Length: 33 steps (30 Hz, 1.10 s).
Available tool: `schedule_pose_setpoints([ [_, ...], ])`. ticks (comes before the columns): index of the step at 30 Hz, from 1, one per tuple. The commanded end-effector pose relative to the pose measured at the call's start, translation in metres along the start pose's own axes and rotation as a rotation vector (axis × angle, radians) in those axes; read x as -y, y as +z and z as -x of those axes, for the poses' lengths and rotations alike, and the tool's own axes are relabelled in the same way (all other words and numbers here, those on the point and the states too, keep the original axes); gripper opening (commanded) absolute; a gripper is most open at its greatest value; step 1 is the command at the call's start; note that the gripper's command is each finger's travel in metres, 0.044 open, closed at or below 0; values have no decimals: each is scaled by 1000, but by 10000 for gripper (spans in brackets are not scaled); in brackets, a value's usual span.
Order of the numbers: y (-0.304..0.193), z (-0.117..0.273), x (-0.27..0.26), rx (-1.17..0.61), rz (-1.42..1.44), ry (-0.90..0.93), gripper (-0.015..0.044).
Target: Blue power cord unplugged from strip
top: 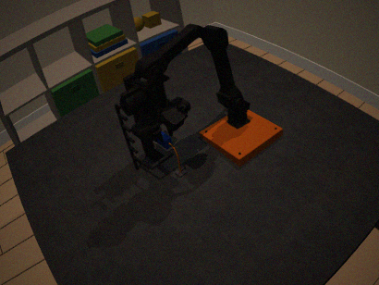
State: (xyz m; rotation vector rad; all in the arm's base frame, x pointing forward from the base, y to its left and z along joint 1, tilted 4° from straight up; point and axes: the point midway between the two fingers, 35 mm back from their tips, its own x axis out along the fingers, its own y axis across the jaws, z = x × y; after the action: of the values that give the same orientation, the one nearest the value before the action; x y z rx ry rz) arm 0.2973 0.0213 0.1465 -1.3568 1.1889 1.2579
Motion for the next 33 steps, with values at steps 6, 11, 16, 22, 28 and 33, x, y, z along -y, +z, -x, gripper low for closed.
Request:
schedule_pose_setpoints([
  [6, -6, -1, -1, -4, 4, -2, 160],
  [11, -6, -8, -1, -5, 4, -2, 160],
  [16, -6, -8, -1, -1, -1, -1, 107],
  [22, -6, -8, -1, -1, -1, -1, 28],
  [28, -5, -8, -1, -1, -1, -1, 0],
  [33, 1, -8, 0, 0, 0, -1, 0],
])
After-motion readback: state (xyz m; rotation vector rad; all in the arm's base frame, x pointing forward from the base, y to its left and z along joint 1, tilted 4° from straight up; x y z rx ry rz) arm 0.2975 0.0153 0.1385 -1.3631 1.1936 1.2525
